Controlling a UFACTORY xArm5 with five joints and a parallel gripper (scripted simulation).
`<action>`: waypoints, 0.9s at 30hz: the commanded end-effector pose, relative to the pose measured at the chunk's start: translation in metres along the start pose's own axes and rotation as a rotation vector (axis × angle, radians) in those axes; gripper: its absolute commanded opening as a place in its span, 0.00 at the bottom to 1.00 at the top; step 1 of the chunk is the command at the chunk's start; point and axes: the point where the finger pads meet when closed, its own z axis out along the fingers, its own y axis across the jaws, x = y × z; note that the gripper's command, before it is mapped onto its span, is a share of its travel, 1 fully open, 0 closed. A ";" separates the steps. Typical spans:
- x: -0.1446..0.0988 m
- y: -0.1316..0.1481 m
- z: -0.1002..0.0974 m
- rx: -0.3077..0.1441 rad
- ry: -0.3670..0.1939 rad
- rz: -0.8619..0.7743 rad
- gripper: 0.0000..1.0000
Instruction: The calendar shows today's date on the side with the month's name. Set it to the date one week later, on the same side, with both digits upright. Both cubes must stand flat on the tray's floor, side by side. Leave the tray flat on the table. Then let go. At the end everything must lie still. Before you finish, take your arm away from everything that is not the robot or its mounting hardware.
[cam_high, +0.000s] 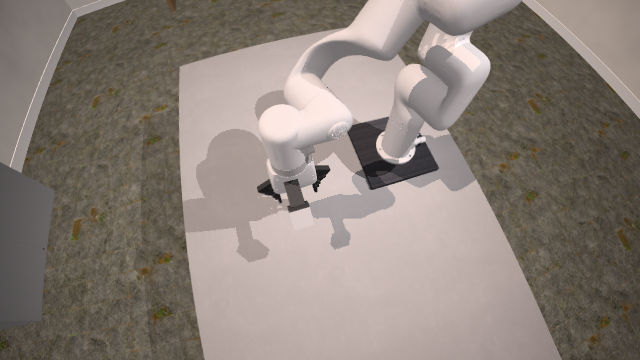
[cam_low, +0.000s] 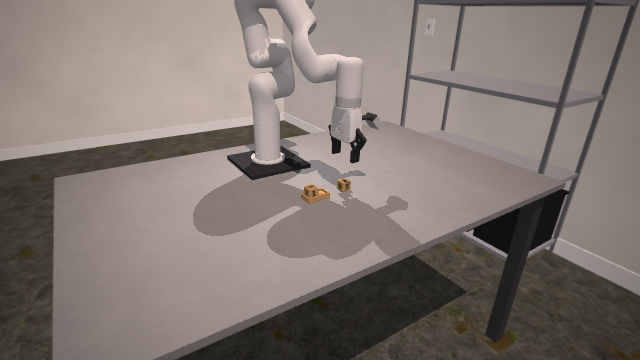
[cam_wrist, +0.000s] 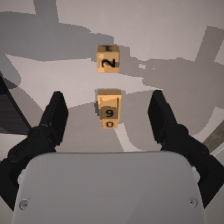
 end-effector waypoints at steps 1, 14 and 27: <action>0.000 0.001 -0.001 -0.004 0.001 0.000 1.00; -0.002 0.002 -0.001 -0.004 0.001 -0.034 1.00; -0.029 0.005 -0.001 -0.004 0.000 -0.366 1.00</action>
